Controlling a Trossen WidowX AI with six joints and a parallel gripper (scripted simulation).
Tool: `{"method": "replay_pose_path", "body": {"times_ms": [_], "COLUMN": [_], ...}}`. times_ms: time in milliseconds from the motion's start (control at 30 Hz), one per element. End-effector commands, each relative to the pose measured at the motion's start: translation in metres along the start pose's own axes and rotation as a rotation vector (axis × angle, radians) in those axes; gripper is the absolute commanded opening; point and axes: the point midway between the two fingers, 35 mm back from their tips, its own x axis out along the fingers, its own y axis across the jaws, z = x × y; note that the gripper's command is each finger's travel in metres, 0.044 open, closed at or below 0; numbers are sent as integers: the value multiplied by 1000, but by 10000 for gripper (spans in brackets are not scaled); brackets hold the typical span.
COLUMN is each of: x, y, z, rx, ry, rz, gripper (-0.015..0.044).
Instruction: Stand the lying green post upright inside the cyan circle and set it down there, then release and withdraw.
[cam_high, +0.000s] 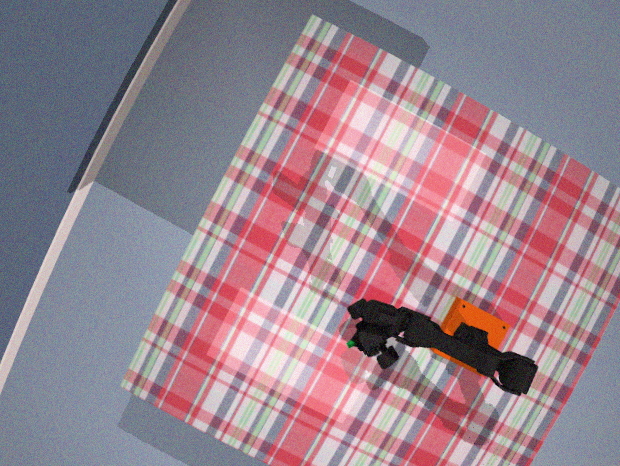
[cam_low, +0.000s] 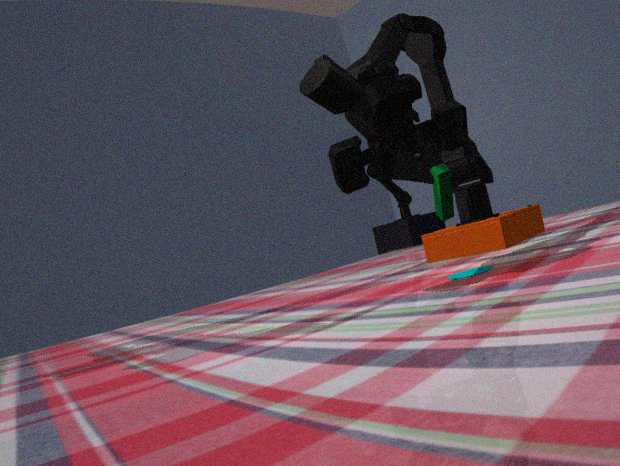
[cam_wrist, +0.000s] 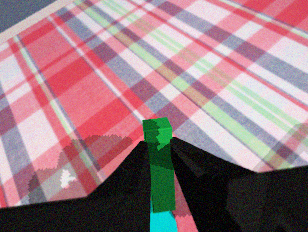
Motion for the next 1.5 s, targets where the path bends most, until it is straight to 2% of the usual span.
{"method": "replay_pose_path", "body": {"times_ms": [0, 1467], "x": [-1, -19], "y": [0, 2], "z": [-2, -7], "rx": [7, -40], "ry": [-28, -303], "rz": [5, 33], "gripper": [23, 23]}}
